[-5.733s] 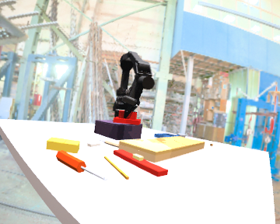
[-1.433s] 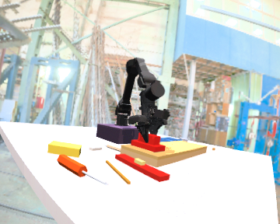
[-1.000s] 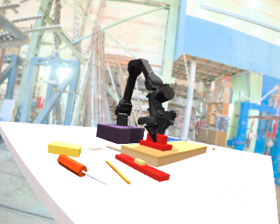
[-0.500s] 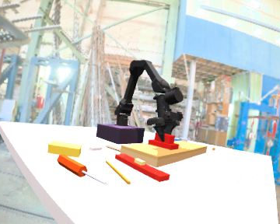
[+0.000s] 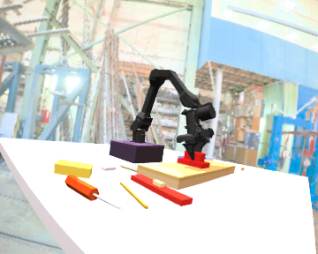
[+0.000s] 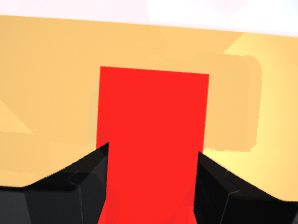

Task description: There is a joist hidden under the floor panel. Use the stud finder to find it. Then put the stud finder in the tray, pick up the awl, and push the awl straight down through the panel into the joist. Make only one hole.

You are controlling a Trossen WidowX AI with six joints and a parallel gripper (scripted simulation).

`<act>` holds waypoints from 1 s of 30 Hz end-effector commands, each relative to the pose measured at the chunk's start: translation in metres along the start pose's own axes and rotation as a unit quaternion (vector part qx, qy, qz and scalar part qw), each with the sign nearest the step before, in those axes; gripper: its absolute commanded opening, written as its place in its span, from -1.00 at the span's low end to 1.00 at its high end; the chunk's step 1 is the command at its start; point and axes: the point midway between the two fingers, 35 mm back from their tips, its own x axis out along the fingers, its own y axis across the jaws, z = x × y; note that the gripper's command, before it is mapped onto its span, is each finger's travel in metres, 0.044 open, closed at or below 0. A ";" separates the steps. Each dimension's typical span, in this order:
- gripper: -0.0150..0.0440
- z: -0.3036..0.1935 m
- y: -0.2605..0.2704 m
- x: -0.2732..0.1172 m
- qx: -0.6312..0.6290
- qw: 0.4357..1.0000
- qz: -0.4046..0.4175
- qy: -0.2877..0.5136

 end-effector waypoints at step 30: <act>-0.49 -0.002 0.138 -0.003 -0.001 1.000 0.013 0.001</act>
